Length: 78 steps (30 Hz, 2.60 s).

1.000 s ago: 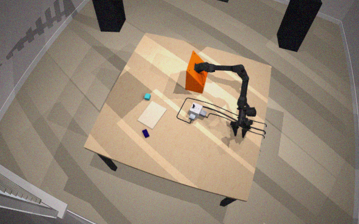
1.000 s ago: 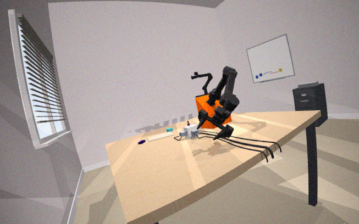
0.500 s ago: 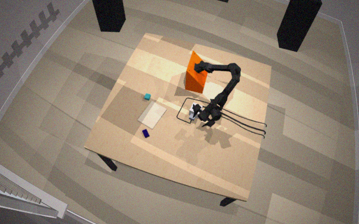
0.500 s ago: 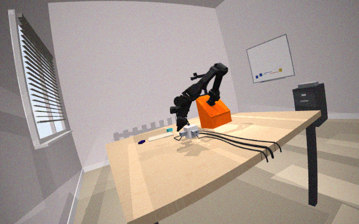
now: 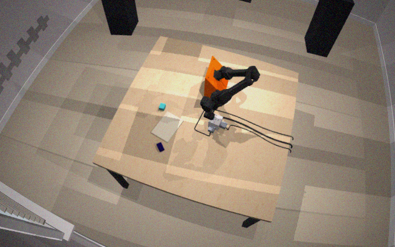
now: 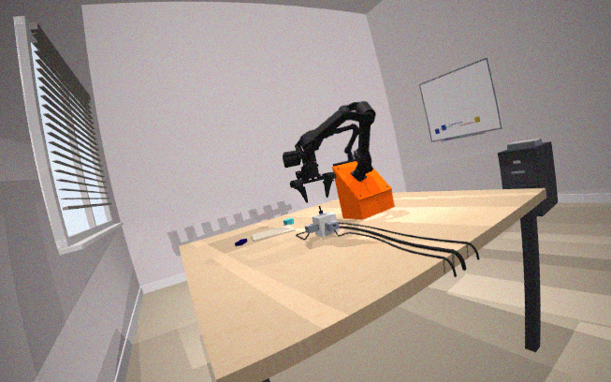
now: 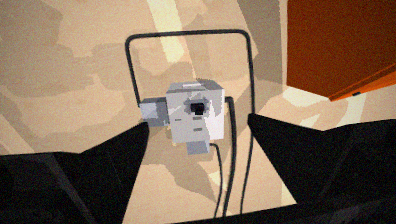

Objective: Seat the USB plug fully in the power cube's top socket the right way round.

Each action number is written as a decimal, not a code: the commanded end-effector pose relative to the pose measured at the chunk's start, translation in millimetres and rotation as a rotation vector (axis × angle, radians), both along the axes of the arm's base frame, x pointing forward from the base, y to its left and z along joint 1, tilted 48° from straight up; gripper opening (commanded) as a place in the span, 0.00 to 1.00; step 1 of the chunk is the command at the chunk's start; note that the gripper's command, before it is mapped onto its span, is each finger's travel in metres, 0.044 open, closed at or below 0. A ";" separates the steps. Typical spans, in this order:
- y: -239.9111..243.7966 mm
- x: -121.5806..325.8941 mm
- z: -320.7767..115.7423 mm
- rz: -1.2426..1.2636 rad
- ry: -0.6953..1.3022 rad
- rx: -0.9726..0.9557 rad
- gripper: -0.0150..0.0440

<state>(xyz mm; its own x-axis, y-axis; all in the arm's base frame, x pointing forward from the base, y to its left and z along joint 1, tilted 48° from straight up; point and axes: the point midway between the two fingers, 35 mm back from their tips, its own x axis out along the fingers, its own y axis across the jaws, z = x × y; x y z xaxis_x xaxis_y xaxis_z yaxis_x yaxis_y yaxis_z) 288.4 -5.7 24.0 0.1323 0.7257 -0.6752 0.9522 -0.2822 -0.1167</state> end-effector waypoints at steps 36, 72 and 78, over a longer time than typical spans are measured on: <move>24.9 1.8 -19.8 -0.007 0.017 0.016 1.00; 23.3 3.4 -18.9 -0.004 0.009 0.010 0.25; 22.0 3.0 -17.9 -0.004 0.010 0.011 0.25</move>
<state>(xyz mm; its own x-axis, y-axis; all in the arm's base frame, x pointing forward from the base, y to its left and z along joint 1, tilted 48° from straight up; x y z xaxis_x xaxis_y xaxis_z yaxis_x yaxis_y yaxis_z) 291.5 17.1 5.3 0.1294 0.7322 -0.6687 0.9492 -0.2865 -0.1300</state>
